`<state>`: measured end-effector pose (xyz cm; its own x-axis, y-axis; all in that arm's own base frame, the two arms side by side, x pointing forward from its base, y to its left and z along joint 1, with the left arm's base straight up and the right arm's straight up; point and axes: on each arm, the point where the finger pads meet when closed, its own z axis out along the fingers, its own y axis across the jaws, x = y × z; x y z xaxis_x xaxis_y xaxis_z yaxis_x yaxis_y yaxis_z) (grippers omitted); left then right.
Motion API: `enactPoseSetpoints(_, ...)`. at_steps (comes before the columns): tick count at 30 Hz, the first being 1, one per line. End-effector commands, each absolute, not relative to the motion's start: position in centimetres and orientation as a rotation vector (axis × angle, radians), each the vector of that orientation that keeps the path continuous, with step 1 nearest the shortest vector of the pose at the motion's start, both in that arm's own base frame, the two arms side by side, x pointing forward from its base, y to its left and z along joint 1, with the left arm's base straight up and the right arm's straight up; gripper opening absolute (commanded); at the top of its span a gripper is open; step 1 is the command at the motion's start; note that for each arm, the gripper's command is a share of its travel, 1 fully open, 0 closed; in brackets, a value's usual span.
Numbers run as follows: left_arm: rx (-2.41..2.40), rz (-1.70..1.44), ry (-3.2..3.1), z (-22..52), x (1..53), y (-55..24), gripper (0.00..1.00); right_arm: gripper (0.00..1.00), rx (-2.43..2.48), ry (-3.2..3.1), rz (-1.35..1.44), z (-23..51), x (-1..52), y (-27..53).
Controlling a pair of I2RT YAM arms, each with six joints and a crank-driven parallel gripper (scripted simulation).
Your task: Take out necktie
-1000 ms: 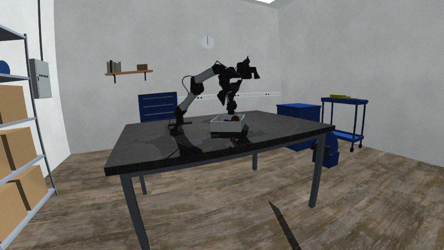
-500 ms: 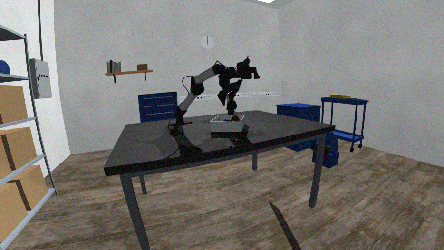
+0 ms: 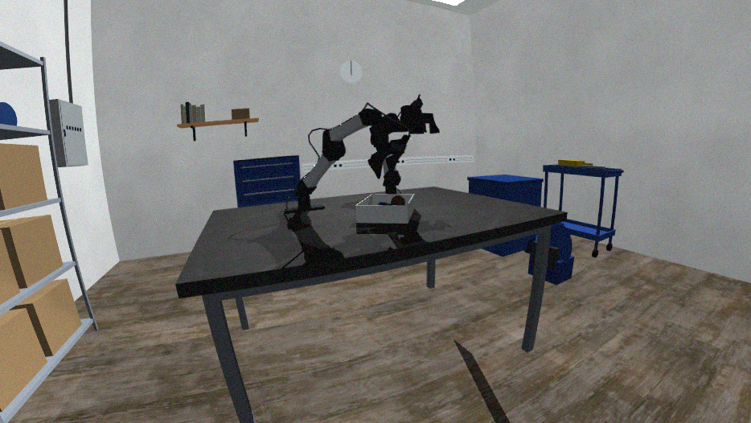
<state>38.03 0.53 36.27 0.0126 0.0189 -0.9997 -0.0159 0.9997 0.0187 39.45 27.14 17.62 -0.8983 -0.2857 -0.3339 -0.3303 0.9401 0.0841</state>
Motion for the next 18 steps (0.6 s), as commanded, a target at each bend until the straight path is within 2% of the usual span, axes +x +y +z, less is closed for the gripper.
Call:
enactPoseSetpoints(1, 0.002, 0.027, 1.558, 36.3, 38.0, 0.5, 1.00, 0.80, -0.521, 3.079, 0.014, 17.5, 39.4, 27.7)
enactPoseSetpoints(18, 0.002, 0.027, 1.558, 36.3, 38.0, 0.5, 1.00, 0.80, -0.522, 3.081, 0.013, 16.4, 39.3, 27.7)
